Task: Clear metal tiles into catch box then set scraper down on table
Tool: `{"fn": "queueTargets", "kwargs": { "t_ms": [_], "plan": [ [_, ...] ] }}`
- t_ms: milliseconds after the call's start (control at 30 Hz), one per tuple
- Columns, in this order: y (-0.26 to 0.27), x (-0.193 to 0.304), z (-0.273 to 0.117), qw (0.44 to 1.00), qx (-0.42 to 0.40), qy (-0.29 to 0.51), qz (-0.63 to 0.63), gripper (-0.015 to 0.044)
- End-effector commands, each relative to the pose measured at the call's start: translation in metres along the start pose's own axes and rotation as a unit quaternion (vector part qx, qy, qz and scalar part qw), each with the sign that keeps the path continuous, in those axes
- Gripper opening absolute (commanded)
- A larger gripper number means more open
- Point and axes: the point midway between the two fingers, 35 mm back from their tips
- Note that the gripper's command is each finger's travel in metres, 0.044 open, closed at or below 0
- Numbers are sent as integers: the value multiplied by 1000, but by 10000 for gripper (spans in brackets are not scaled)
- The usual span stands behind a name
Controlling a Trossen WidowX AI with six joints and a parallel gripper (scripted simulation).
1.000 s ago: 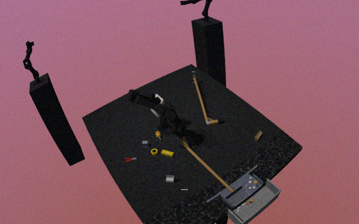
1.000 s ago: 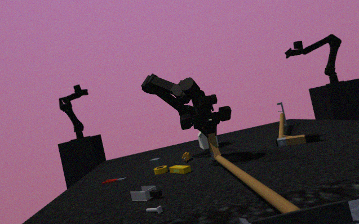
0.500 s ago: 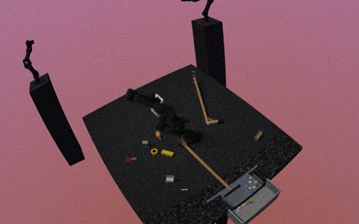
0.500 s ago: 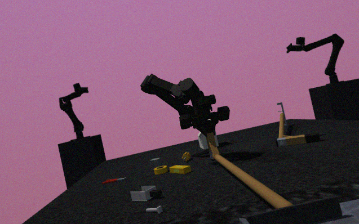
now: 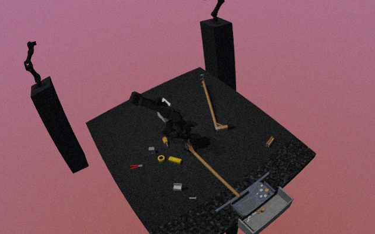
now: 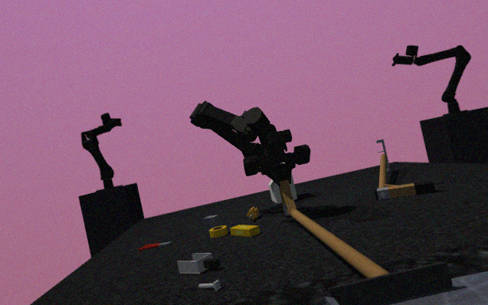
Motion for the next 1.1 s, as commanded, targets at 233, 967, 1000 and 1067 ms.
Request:
{"fn": "queueTargets", "kwargs": {
  "t_ms": [233,967,1000,1067],
  "plan": [
    [0,11,-11,1000,2,-4,3,0],
    [5,37,-27,1000,1,-4,3,0],
    [5,38,-28,1000,1,-4,3,0],
    [5,41,-29,1000,1,-4,3,0]
  ]
}}
Point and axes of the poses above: the point midway between the two fingers, 35 mm back from their tips, its own z axis out along the fingers, its own y axis across the jaws, x = y × z, and after that the axes turned 6 degrees about -z, right-handed
